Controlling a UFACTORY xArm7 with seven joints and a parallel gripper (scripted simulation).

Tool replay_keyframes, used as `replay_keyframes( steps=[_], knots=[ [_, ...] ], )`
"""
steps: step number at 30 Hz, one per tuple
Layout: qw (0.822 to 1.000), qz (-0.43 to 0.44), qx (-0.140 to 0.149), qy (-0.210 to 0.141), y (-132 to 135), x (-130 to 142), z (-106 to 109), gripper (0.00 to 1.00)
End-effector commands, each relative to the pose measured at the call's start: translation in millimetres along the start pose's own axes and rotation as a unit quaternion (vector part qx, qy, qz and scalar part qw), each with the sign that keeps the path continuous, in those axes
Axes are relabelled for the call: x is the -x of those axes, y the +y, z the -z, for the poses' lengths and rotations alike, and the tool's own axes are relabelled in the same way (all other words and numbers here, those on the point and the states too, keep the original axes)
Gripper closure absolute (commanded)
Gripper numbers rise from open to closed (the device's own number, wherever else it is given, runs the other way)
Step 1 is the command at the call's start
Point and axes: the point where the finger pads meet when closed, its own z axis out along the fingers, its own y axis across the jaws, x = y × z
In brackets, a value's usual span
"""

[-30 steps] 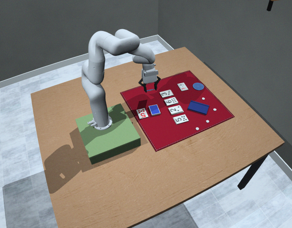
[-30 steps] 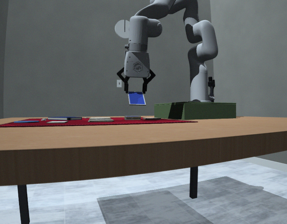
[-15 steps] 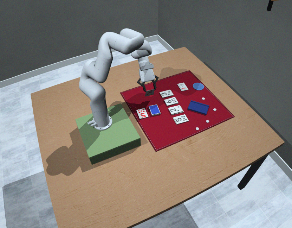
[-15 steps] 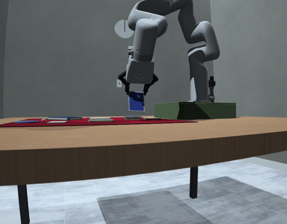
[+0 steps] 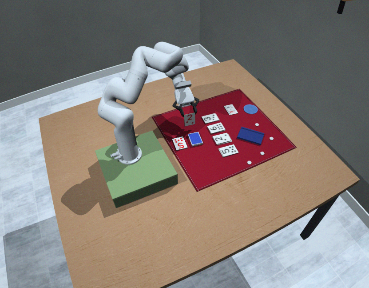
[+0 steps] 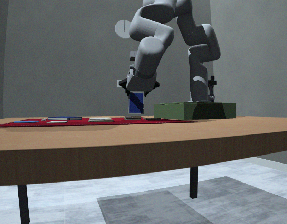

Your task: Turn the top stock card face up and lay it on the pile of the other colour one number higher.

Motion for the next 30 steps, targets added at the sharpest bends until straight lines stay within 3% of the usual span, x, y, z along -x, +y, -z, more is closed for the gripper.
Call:
replay_keyframes(
  steps=[1,11,30],
  knots=[
    [0.999,0.0,0.004,0.045,-1.8,0.8,0.7,0.26],
    [0.996,0.0,0.003,0.089,-1.7,2.3,0.5,0.26],
    [0.996,0.0,0.003,0.095,-1.7,2.5,0.5,0.26]
  ],
)
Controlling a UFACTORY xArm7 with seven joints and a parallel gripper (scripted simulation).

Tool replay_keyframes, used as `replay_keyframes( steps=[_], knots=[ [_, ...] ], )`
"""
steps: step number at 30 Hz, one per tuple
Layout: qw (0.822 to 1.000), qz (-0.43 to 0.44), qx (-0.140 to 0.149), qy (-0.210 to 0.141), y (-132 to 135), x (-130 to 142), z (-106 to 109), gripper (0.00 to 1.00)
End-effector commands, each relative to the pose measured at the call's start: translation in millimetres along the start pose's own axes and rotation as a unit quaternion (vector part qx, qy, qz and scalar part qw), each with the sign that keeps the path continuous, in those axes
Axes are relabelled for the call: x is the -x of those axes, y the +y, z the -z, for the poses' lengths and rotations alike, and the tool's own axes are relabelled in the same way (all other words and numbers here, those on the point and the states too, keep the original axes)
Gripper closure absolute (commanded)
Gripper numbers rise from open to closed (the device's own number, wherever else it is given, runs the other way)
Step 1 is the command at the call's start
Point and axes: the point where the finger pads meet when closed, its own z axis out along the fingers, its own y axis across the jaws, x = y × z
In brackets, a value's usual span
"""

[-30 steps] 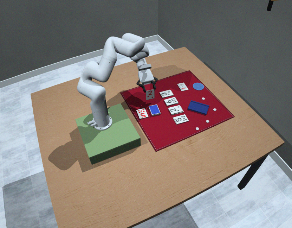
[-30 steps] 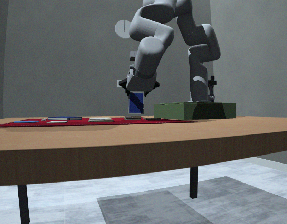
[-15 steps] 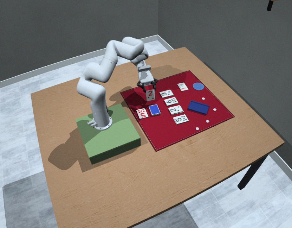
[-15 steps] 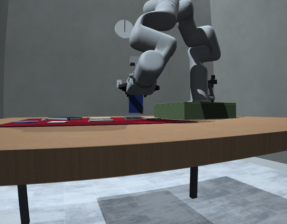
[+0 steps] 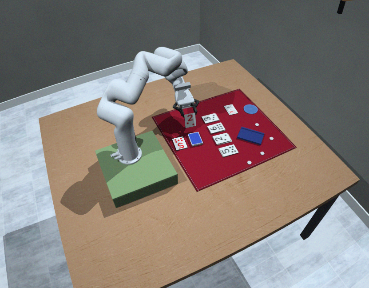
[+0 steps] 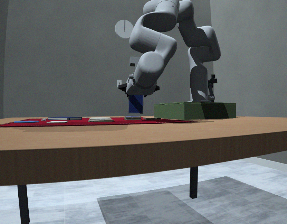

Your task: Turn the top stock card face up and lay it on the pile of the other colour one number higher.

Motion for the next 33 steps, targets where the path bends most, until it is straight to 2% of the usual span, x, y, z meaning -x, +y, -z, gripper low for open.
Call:
replay_keyframes(
  steps=[1,20,33],
  knots=[
    [1.0,-0.001,0.0,-0.001,-1,-1,1,0.26],
    [1.0,-0.001,0.0,-0.001,-1,0,1,0.26],
    [1.0,-0.001,0.0,-0.001,0,11,-4,0.26]
  ],
)
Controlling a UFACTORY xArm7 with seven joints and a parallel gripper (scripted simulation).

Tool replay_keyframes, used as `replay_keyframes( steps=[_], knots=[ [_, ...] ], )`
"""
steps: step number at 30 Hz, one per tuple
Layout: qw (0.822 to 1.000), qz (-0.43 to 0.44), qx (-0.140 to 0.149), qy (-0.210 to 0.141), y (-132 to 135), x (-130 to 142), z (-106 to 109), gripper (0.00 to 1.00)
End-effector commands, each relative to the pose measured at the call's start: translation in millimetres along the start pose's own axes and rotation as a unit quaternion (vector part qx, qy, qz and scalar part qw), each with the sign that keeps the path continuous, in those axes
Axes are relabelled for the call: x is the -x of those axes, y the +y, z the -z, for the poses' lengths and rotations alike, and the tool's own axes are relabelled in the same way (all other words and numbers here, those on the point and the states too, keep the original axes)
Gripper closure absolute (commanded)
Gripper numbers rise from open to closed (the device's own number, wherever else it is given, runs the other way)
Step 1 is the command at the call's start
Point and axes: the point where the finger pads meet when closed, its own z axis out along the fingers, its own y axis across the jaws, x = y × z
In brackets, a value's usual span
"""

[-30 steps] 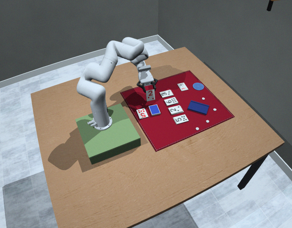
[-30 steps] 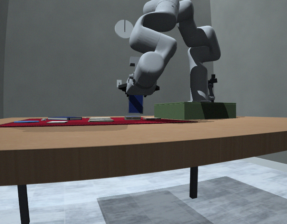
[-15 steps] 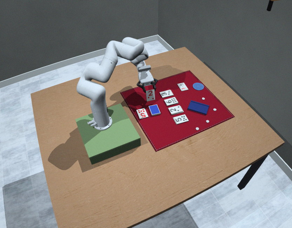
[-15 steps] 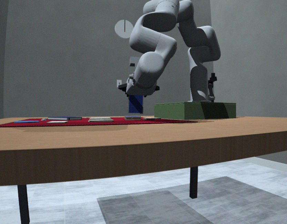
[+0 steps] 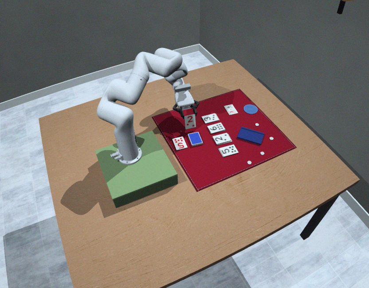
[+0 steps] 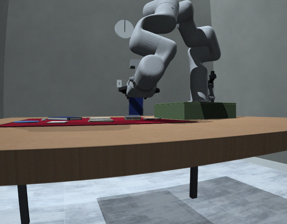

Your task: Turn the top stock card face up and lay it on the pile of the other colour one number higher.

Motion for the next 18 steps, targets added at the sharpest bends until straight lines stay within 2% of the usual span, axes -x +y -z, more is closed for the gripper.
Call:
replay_keyframes(
  steps=[1,18],
  knots=[
    [1.0,-0.002,0.0,-0.001,-1,3,0,0.26],
    [1.0,-0.002,0.0,-0.001,1,15,-5,0.26]
  ],
)
